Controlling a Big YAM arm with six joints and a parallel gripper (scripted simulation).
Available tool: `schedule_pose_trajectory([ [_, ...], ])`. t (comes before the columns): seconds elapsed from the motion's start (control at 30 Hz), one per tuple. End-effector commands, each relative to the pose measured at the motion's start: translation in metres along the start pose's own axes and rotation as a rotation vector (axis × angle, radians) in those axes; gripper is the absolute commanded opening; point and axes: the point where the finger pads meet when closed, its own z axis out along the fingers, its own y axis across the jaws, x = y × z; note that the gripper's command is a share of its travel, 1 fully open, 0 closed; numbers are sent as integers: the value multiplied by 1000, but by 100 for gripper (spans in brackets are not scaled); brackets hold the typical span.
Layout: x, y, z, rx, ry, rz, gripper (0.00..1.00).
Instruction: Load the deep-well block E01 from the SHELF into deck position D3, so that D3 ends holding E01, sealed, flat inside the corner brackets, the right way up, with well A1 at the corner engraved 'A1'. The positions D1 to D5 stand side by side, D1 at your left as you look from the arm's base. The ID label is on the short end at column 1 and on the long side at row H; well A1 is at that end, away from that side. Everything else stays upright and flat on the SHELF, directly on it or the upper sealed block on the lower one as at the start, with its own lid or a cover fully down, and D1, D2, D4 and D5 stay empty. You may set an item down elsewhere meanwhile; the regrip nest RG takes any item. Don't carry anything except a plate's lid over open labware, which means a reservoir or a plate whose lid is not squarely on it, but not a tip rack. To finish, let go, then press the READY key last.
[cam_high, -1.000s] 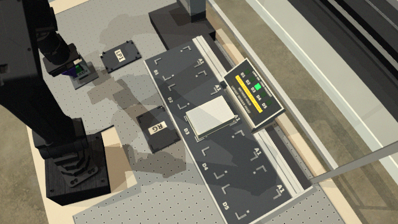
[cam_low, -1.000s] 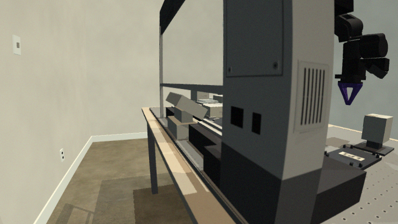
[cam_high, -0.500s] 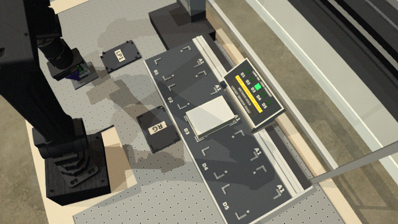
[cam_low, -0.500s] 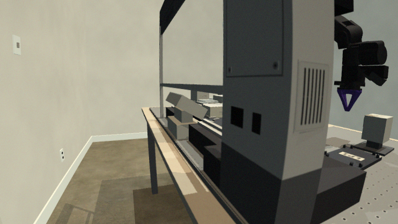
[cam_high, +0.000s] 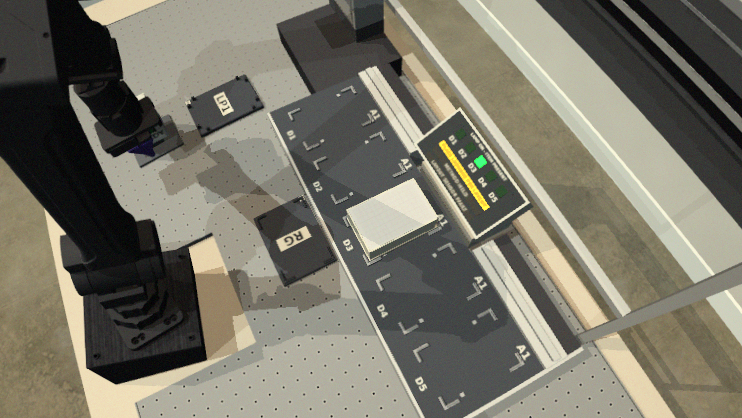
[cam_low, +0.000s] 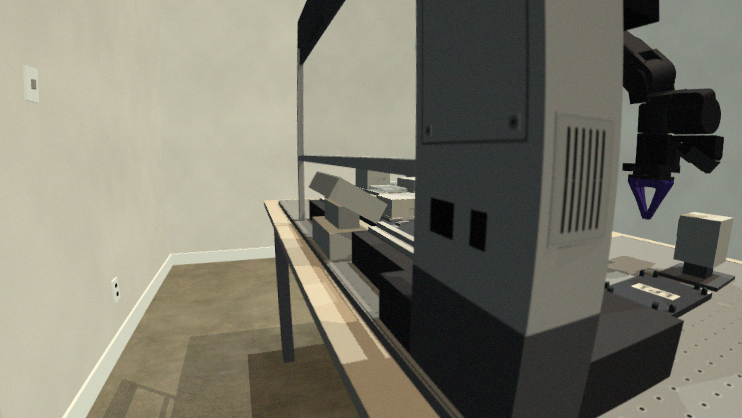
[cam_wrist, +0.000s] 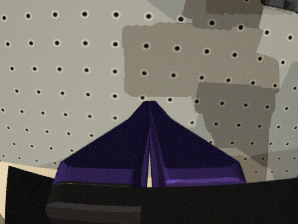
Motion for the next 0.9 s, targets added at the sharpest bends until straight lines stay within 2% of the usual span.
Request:
schedule_pose_trajectory([
  [0.0, -6, -4, 6, 4, -12, -6, 0],
  [0.13, -3, -3, 14, 3, -7, -7, 0],
  [0.17, -6, -3, 13, 4, -12, -8, 0],
  [0.2, -14, -4, 4, 8, -33, -1, 0],
  [0.43, -14, -4, 4, 8, -33, -1, 0],
  [0.47, -28, -6, 3, 13, -50, -10, 0],
  [0.57, -34, -3, 2, 13, -53, -18, 0],
  [0.83, -39, -1, 2, 8, -34, -4, 0],
  [0.87, -20, 1, 12, 0, 7, -2, 0],
])
